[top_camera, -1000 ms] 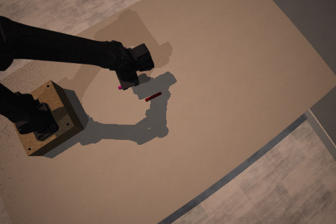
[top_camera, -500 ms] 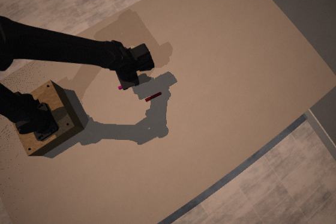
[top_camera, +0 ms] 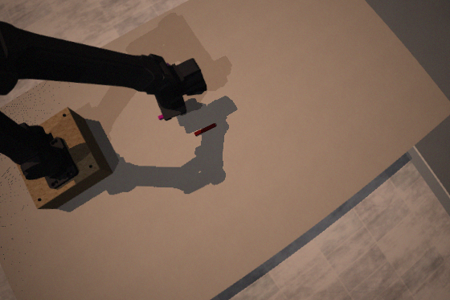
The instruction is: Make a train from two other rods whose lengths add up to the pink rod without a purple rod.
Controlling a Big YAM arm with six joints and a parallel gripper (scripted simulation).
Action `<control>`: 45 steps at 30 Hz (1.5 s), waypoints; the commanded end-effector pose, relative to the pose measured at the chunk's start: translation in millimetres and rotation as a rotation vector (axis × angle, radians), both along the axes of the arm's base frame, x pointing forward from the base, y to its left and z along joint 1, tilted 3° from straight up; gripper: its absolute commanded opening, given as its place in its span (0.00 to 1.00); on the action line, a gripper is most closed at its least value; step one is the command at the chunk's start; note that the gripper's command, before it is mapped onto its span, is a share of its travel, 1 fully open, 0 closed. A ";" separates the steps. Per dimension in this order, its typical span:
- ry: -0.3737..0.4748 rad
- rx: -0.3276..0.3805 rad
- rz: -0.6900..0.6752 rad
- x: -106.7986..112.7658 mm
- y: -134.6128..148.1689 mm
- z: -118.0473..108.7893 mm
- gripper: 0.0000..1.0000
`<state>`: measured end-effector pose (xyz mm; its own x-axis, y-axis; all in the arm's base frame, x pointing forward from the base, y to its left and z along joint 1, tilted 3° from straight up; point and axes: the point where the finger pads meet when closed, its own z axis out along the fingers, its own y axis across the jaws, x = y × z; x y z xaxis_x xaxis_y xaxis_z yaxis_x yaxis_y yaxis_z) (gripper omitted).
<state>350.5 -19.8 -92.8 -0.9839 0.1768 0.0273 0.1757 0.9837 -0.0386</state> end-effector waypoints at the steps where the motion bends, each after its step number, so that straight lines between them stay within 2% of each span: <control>1: -0.020 -0.002 0.004 14.4 -3.7 1.6 0.05; 45: -0.030 -0.003 0.003 16.4 -4.1 -2.0 0.05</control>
<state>352.1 -19.8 -93.0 -0.9840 0.1768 0.0218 0.1759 0.9837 -0.0378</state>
